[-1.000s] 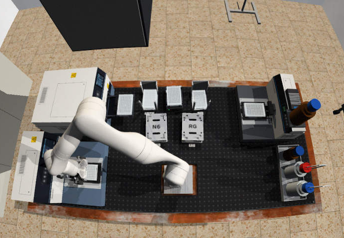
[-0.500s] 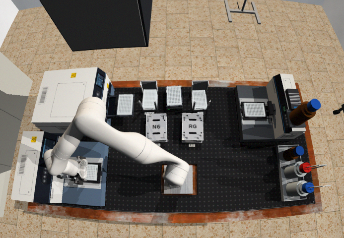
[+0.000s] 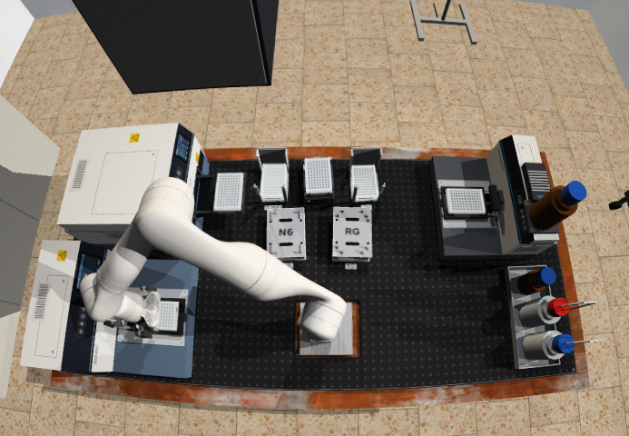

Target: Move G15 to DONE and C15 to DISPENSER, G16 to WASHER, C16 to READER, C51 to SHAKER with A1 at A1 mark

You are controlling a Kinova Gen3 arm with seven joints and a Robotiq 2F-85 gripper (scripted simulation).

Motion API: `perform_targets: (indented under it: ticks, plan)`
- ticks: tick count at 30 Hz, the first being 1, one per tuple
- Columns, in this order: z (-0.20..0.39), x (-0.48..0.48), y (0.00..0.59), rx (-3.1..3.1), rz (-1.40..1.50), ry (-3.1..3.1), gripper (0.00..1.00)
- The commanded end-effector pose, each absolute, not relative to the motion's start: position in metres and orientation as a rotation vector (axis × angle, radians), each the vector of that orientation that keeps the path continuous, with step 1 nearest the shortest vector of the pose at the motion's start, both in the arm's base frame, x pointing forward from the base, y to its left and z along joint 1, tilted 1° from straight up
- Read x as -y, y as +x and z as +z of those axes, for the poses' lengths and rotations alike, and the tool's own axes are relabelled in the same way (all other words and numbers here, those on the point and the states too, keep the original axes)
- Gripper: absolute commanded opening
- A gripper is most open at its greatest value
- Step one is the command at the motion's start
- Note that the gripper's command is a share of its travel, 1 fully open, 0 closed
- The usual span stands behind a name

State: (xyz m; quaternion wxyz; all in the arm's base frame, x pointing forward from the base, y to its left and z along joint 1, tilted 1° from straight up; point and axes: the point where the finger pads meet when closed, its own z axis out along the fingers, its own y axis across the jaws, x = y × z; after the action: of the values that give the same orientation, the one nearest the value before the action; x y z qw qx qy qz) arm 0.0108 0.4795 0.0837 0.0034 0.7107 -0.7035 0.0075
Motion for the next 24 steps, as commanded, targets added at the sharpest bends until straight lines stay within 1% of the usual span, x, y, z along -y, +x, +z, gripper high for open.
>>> perform_targets:
  ticks: [1, 24]
  plan:
    - [0.0835, -0.4799, 0.0107, 2.206, 0.022, 2.229, 0.94]
    - [0.0765, -0.4798, 0.0107, 2.206, 0.022, 2.229, 0.94]
